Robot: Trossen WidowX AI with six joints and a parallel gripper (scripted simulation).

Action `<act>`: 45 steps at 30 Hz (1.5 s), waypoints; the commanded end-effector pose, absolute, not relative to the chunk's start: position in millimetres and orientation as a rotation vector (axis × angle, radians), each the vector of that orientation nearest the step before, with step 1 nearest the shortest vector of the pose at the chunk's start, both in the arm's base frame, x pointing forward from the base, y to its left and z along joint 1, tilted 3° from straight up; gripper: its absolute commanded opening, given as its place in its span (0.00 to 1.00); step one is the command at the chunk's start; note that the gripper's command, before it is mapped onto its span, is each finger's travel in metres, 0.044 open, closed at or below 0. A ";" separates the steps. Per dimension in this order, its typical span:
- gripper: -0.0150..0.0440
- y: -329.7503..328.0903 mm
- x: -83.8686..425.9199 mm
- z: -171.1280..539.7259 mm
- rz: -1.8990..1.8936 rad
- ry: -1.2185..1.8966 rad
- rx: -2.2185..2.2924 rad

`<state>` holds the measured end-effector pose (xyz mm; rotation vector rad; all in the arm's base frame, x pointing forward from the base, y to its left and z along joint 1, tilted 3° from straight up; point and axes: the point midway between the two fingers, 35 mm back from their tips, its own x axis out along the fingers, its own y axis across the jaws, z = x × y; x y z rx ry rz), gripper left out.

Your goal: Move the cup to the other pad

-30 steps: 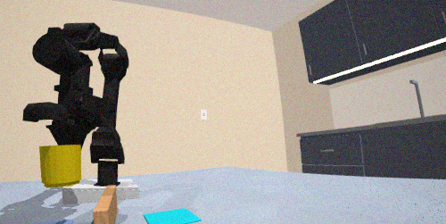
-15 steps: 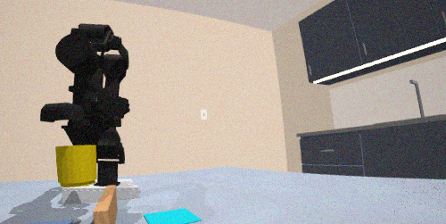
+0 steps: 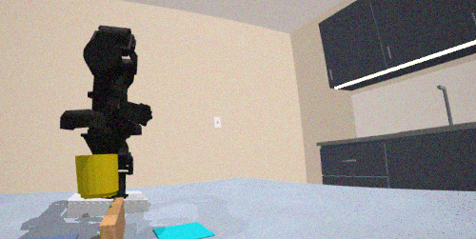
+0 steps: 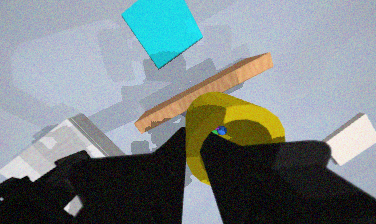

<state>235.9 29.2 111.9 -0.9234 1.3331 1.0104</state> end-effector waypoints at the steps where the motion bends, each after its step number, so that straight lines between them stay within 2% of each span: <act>1: 0.25 36.0 235.7 114.0 1.006 1.323 -0.922; 45: 0.25 115.4 227.8 123.8 1.010 1.320 -0.917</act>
